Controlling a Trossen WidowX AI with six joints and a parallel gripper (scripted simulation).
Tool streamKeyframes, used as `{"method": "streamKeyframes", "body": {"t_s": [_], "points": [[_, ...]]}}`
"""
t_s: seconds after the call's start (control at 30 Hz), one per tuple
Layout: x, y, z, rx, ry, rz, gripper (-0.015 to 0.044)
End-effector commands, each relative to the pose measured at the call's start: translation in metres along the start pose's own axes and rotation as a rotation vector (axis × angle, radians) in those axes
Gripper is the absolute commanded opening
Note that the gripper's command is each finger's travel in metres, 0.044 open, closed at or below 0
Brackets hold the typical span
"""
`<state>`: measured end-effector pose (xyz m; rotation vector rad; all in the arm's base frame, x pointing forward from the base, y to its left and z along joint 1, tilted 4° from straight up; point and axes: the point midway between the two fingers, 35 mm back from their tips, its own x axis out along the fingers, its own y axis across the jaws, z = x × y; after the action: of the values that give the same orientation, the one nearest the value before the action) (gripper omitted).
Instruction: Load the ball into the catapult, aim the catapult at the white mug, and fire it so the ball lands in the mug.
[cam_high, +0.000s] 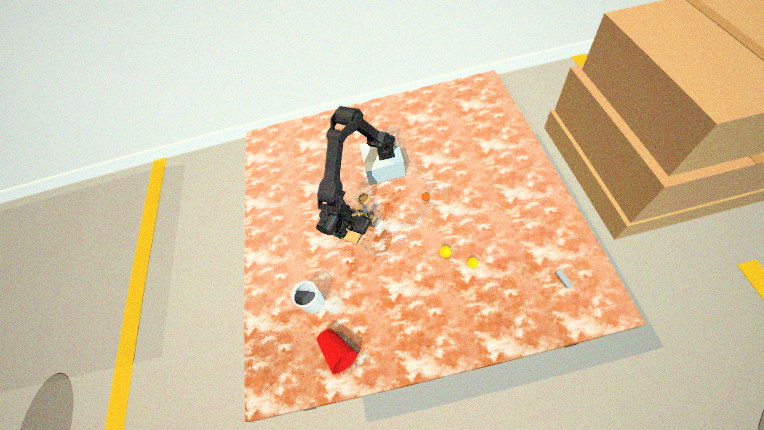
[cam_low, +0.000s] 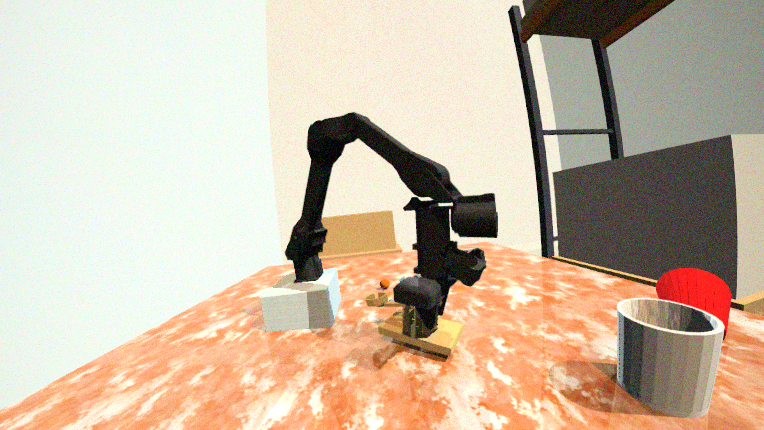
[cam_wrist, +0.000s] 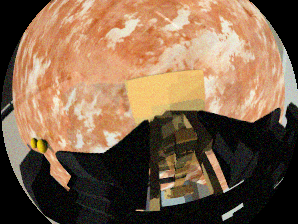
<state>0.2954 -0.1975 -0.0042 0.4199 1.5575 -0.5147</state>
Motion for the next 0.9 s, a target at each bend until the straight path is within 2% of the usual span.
{"method": "streamKeyframes", "body": {"t_s": [0.0, 0.87], "points": [[-0.036, 0.000, 0.007, 0.006, -0.046, 0.002, 0.0000], [0.000, 0.000, 0.011, 0.002, -0.046, 0.003, 0.0000]]}}
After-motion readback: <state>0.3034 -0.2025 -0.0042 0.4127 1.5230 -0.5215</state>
